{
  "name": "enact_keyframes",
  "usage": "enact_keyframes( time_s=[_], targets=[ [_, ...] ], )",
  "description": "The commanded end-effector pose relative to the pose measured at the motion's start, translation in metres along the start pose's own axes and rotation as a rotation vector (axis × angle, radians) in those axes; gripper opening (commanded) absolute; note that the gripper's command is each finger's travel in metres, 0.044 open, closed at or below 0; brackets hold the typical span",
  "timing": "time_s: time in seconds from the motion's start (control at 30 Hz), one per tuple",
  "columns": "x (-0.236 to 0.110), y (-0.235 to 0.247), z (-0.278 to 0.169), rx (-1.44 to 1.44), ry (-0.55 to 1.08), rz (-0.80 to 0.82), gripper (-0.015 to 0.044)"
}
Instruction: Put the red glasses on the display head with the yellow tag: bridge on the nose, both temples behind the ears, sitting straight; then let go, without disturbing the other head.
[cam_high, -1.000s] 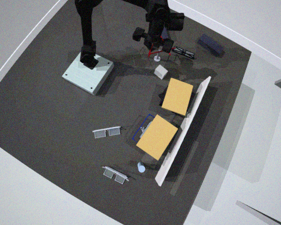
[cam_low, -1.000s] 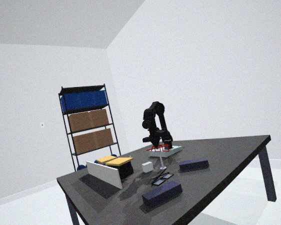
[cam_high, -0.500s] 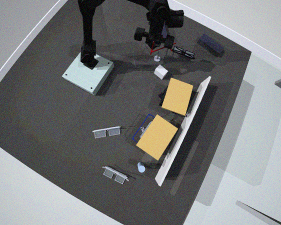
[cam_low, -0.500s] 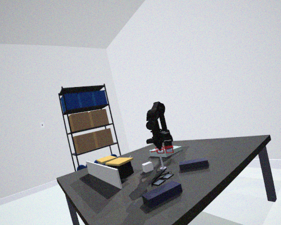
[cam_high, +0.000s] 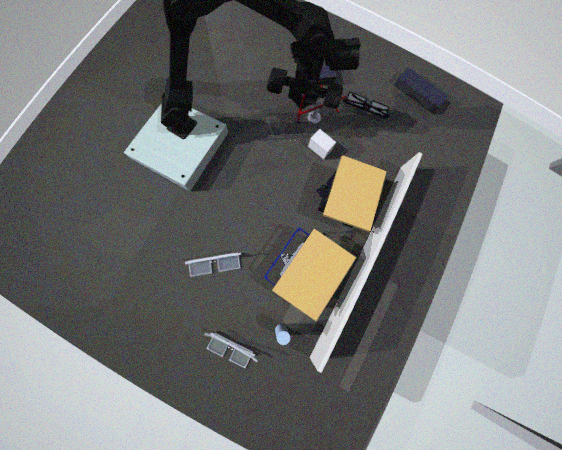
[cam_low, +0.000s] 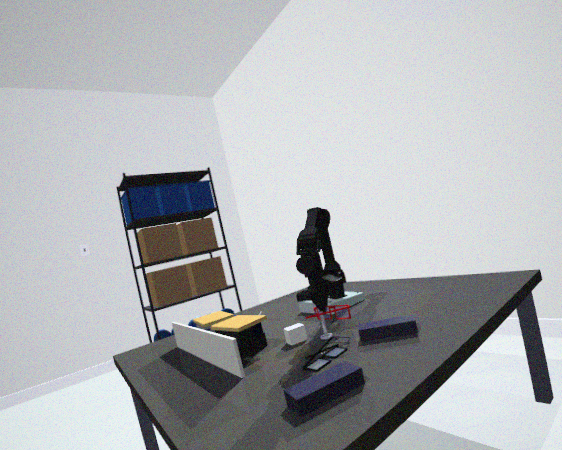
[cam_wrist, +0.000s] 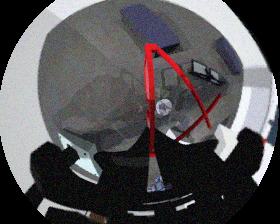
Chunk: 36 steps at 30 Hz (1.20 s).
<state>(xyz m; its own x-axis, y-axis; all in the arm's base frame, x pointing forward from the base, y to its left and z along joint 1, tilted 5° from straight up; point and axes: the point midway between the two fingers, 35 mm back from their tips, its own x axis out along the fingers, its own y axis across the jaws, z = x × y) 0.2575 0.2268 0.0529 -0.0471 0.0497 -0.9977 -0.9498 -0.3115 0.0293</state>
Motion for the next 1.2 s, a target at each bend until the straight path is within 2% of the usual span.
enact_keyframes(
  time_s=[0.0,1.17],
  targets=[
    [0.002,0.003,0.002,0.003,-0.004,0.005,0.0],
    [0.002,0.019,0.024,0.003,-0.006,0.007,0.0]
  ],
)
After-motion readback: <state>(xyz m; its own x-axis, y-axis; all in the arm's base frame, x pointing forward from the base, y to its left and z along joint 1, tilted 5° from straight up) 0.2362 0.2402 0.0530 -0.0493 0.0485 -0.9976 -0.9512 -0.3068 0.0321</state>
